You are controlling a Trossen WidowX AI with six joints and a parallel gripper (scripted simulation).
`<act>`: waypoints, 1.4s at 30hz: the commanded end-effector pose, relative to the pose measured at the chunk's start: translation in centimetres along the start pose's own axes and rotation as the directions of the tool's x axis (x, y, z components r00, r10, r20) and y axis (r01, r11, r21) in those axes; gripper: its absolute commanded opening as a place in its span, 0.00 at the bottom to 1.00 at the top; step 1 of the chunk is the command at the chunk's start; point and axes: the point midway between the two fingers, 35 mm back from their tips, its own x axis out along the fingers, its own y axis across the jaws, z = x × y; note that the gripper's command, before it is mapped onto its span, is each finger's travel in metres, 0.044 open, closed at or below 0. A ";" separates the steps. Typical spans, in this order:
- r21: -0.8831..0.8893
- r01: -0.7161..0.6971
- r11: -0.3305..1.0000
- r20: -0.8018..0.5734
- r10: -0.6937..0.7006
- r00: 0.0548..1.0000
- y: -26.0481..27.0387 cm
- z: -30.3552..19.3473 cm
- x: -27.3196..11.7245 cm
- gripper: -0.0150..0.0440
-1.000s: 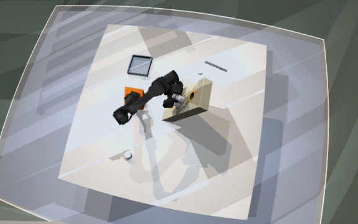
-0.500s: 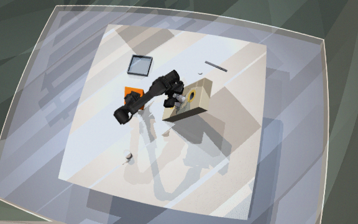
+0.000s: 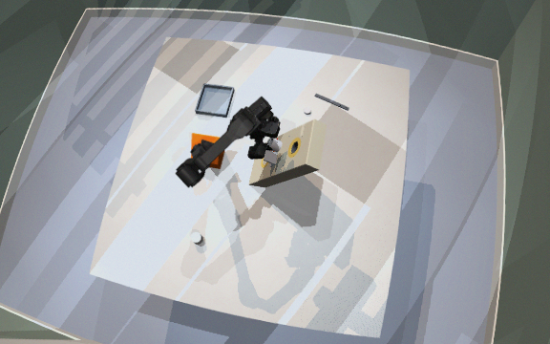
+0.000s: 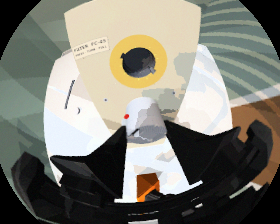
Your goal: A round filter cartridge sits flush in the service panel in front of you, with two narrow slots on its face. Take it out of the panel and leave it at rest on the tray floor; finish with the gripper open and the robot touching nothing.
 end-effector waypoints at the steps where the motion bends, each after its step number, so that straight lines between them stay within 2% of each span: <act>1: 0.004 -0.002 1.000 0.003 0.002 1.000 0.1 0.2 -2.4 0.25; 7: 0.004 0.004 1.000 0.004 -0.005 1.000 -0.1 0.1 -4.9 0.25; 27: 0.009 0.000 1.000 0.006 0.000 1.000 8.9 0.1 -3.6 0.25; 29: -0.027 -0.009 1.000 -0.004 0.009 1.000 8.0 -0.2 -3.8 0.25; 35: -0.246 -0.145 0.959 -0.054 0.135 0.989 12.5 -3.0 -4.8 0.25; 42: -0.495 -0.303 0.815 -0.123 0.279 0.952 17.5 -6.7 -6.2 0.25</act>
